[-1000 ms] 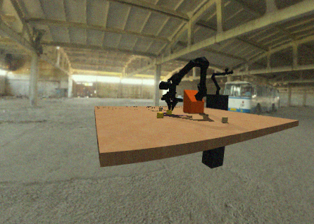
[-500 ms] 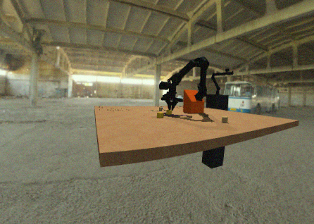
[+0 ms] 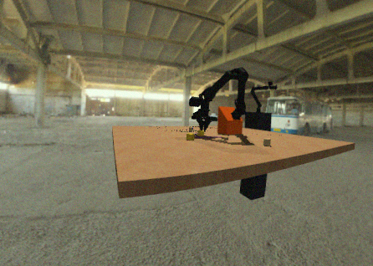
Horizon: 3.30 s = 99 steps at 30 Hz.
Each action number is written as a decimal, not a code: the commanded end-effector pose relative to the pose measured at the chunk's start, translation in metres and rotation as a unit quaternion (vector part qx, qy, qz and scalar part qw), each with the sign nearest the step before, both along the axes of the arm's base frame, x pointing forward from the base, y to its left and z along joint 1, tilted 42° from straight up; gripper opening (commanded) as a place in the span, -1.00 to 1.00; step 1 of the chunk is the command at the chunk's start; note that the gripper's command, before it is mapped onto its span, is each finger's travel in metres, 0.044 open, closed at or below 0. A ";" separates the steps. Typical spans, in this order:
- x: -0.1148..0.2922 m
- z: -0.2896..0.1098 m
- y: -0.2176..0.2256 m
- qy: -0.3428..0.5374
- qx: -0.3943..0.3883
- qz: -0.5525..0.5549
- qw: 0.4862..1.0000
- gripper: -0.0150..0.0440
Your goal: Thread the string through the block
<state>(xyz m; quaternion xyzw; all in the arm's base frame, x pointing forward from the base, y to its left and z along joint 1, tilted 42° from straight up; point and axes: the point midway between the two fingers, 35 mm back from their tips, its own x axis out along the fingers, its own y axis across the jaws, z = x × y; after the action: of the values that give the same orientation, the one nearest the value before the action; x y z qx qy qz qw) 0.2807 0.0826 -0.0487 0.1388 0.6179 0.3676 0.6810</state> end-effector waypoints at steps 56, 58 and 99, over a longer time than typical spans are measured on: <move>0.000 0.000 0.001 0.000 0.001 0.000 1.000 -0.49; 0.000 0.000 0.001 0.000 0.001 0.000 1.000 -0.49; 0.000 0.000 0.001 0.000 0.001 0.000 1.000 -0.49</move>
<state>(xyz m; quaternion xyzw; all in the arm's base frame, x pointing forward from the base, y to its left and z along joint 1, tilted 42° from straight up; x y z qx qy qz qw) 0.2828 0.0783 -0.0470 0.1425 0.6153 0.3622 0.6855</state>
